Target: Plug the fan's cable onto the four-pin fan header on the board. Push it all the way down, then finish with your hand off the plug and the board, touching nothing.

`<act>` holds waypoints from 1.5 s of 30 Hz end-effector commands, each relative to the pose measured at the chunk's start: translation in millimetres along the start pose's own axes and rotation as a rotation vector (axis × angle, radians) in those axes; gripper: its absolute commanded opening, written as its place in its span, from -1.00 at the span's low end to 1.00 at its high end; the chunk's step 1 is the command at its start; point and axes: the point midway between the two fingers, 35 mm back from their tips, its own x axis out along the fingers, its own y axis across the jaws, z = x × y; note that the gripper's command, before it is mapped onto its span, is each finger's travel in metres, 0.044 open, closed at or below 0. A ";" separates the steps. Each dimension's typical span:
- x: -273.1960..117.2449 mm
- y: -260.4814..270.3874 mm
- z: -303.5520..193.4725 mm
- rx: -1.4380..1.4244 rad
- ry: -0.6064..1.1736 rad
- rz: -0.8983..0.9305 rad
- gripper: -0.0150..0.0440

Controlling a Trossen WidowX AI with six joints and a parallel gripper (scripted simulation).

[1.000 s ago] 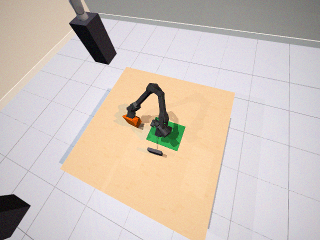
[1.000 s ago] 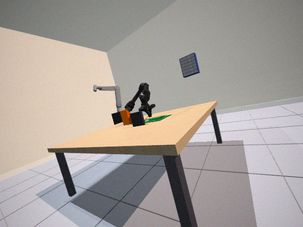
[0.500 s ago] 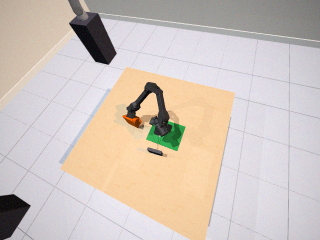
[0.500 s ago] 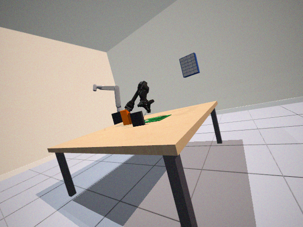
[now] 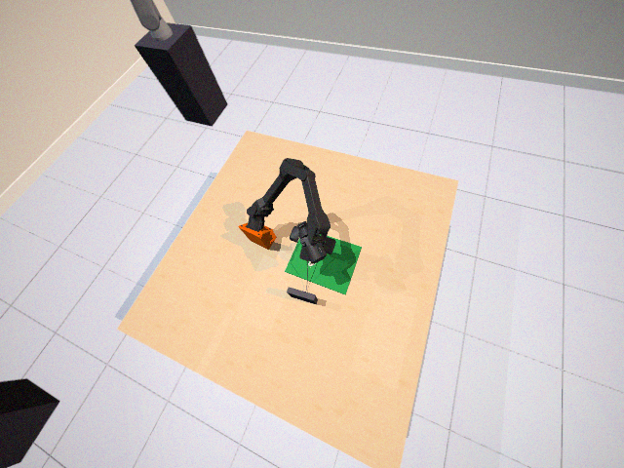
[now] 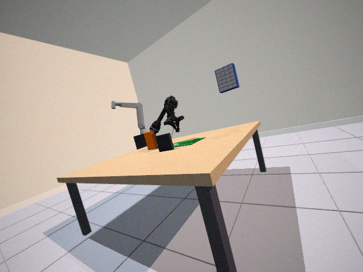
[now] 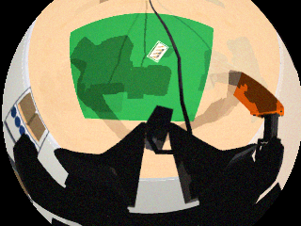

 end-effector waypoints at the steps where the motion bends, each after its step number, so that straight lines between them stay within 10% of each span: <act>1: -1.5 1.4 -4.0 -0.126 -0.040 -0.006 -0.49; 20: -0.1 3.8 -17.0 -0.721 -0.215 -0.087 -0.49; 45: 21.9 -11.1 -6.0 -0.716 -0.401 -0.243 -0.49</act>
